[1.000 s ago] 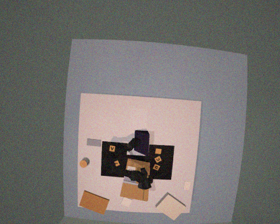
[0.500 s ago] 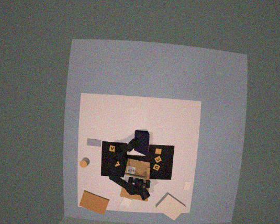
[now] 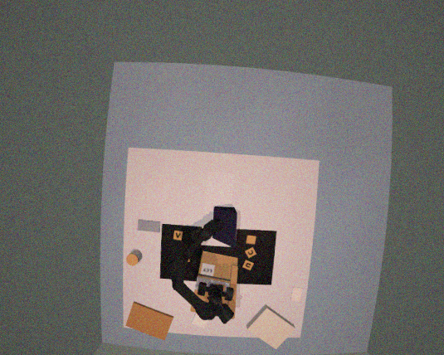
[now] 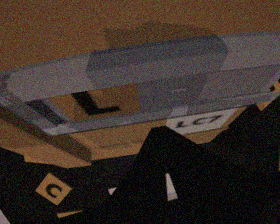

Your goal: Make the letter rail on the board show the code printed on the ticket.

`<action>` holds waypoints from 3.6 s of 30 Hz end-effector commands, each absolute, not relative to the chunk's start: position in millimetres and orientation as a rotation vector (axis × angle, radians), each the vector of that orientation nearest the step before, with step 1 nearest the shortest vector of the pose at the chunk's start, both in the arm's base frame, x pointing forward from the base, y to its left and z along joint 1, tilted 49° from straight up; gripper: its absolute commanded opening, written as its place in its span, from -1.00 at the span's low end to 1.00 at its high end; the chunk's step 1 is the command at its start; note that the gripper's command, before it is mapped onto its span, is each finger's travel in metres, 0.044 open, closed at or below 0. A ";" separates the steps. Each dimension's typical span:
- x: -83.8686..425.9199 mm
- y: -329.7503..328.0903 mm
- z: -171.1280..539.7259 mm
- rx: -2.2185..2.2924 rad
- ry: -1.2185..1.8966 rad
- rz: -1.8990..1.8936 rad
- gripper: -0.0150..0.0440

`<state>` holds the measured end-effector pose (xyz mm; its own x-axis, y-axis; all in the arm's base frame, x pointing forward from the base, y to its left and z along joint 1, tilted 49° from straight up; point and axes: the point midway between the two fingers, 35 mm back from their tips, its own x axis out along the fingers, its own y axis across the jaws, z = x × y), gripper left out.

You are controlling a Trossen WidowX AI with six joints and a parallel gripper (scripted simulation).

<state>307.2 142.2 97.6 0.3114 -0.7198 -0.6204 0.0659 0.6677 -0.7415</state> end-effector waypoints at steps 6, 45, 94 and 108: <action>311.5 140.2 95.5 -0.678 1.155 -0.579 -0.49; 328.2 131.7 90.2 -0.677 1.154 -0.580 -0.49; 332.3 137.5 79.8 -0.677 1.154 -0.580 -0.49; 332.4 140.2 76.8 -0.677 1.154 -0.580 -0.49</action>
<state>332.3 138.2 78.6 0.3029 -0.7244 -0.6193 0.0665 0.6643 -0.7445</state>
